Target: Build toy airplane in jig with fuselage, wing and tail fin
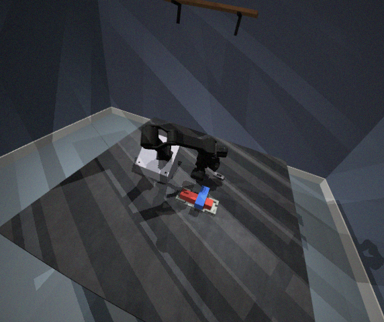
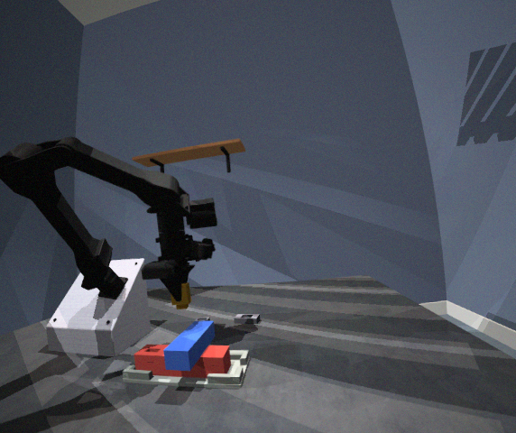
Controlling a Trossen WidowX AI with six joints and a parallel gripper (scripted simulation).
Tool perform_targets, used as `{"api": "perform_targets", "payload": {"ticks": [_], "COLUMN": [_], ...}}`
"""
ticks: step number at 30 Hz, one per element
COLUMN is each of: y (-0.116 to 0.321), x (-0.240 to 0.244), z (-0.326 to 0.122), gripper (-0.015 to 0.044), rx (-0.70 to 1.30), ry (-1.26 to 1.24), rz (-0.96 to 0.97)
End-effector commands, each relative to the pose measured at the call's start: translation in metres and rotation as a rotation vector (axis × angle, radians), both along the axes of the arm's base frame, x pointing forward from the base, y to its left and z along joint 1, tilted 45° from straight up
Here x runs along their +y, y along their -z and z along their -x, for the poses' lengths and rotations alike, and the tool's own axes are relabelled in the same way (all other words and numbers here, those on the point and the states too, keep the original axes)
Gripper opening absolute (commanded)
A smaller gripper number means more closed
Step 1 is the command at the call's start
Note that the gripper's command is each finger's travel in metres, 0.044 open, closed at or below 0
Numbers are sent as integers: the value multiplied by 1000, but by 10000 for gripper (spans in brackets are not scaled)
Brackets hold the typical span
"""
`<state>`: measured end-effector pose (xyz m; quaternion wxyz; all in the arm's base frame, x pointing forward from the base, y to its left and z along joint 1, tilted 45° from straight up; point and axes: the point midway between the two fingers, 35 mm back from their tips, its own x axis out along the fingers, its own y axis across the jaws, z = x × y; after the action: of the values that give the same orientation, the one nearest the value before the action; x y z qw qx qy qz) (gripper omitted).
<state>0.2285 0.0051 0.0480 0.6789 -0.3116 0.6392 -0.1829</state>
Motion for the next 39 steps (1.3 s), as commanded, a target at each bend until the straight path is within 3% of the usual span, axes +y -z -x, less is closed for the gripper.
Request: {"api": "perform_targets", "payload": {"ticks": [1,26,29,39], "y": [-6,-37,-37,-37], "x": [-12,-74,-75,-75], "z": [2,23,23,23], "gripper": [0,0,65,65], "rx": [-6,-34,-34,-34], "ry": [2,50,50,50], "rz": [11,70,70,70]}}
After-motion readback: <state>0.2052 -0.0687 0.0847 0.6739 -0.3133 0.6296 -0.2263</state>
